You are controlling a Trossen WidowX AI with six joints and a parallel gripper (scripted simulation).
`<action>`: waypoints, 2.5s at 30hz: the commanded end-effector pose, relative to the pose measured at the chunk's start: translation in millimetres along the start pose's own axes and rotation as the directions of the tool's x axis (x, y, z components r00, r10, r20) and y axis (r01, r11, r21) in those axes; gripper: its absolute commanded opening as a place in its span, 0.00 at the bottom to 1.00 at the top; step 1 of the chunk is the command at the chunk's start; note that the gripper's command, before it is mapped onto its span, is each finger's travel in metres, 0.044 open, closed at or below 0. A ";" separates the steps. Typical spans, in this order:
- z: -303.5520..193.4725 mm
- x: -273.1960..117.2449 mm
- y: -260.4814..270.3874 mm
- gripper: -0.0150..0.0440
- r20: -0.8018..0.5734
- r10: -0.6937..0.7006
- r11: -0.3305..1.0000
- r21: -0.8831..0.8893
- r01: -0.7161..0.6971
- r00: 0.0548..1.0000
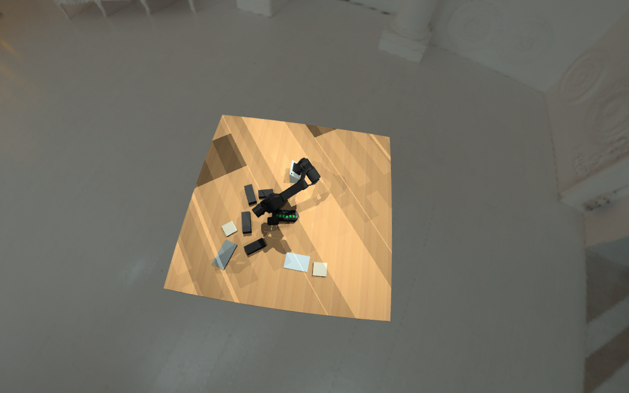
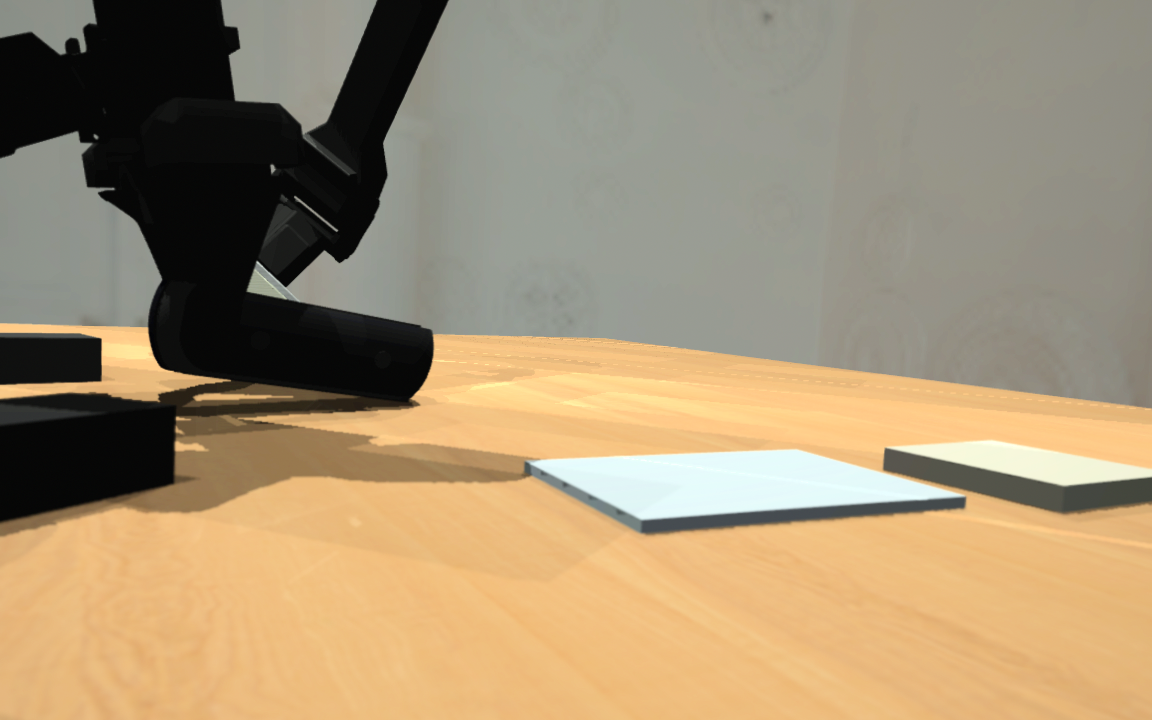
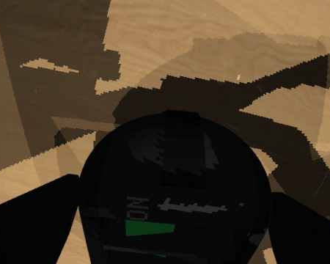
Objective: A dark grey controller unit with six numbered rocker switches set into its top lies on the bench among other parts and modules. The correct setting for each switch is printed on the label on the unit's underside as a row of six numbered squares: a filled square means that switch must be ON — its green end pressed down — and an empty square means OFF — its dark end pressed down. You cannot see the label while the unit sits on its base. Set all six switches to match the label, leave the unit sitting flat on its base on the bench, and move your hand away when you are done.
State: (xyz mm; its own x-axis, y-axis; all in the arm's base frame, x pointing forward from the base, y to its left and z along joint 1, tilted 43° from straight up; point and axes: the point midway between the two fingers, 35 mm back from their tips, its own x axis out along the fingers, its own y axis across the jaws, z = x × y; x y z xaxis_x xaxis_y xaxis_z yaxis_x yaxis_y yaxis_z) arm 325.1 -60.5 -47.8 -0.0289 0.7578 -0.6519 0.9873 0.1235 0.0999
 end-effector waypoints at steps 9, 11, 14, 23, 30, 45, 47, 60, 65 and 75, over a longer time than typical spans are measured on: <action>-7.7 -9.0 0.1 0.82 0.026 0.000 1.000 0.004 0.000 1.000; -8.8 -10.2 0.1 0.82 0.030 0.000 1.000 0.004 0.000 1.000; -10.5 -12.0 0.1 0.82 0.036 0.000 1.000 0.004 0.000 0.999; -15.8 -17.2 0.2 0.82 0.055 0.000 1.000 0.004 0.000 0.998; -20.1 -21.0 0.2 0.82 0.070 0.000 1.000 0.004 0.000 0.998; -29.9 -28.6 0.3 0.82 0.100 -0.001 1.000 0.005 0.000 0.995; -31.2 -29.6 0.3 0.82 0.104 -0.001 1.000 0.005 0.000 0.995; -40.4 -35.4 0.4 0.82 0.132 -0.001 1.000 0.005 0.001 0.991; -44.0 -37.4 0.4 0.82 0.142 -0.001 1.000 0.005 0.001 0.990; -51.4 -41.2 0.5 0.82 0.163 -0.002 1.000 0.005 0.001 0.987</action>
State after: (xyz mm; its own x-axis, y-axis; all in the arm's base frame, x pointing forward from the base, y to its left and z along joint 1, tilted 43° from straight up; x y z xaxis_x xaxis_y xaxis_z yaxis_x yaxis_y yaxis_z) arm 319.3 -61.1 13.7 -0.0042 0.6440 -0.7650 0.9876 0.1226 0.0977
